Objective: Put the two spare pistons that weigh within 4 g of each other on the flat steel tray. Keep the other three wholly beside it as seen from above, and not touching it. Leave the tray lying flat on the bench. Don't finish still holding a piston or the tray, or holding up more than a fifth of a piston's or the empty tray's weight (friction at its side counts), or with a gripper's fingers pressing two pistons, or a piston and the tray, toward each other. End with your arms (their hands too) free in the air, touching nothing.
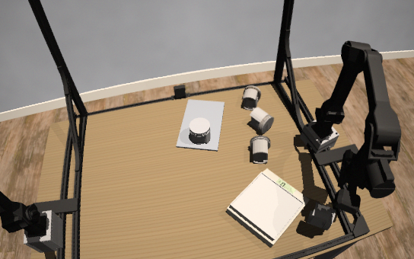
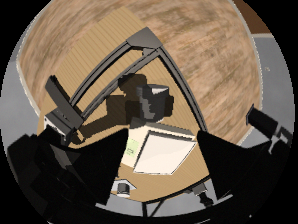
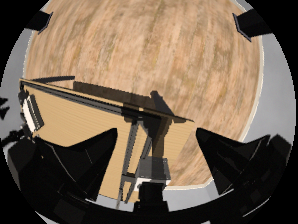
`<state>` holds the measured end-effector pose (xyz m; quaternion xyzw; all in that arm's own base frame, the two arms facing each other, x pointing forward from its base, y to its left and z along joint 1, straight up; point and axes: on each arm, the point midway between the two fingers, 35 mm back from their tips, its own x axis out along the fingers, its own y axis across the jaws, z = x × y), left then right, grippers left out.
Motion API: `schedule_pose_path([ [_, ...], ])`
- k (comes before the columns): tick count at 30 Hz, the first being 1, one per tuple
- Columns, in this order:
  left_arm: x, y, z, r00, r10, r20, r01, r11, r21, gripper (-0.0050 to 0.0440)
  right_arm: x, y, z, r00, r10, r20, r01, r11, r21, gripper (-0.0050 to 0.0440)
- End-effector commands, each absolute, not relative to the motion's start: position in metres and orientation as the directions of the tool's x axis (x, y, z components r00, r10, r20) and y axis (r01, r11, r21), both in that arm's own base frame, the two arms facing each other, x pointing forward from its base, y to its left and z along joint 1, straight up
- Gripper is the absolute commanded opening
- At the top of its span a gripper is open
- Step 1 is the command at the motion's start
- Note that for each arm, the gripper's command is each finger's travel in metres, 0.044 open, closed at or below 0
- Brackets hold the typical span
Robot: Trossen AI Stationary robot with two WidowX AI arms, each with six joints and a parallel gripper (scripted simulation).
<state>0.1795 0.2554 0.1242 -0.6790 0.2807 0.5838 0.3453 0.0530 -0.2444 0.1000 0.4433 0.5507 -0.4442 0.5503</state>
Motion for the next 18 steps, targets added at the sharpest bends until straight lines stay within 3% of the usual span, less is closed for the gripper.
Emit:
schedule_pose_path([
  [1,0.178,0.253,0.116,0.161,0.012,-0.987,-0.78,-0.611,-0.134,0.0378,0.053,-0.244,0.1,0.0,0.0,-1.0,0.977,0.213,0.0,0.044],
  [18,0.178,0.253,0.091,0.161,0.012,-0.987,-0.78,-0.611,-0.134,0.0378,0.053,-0.244,0.1,0.0,0.0,-1.0,0.977,0.213,0.0,0.044],
])
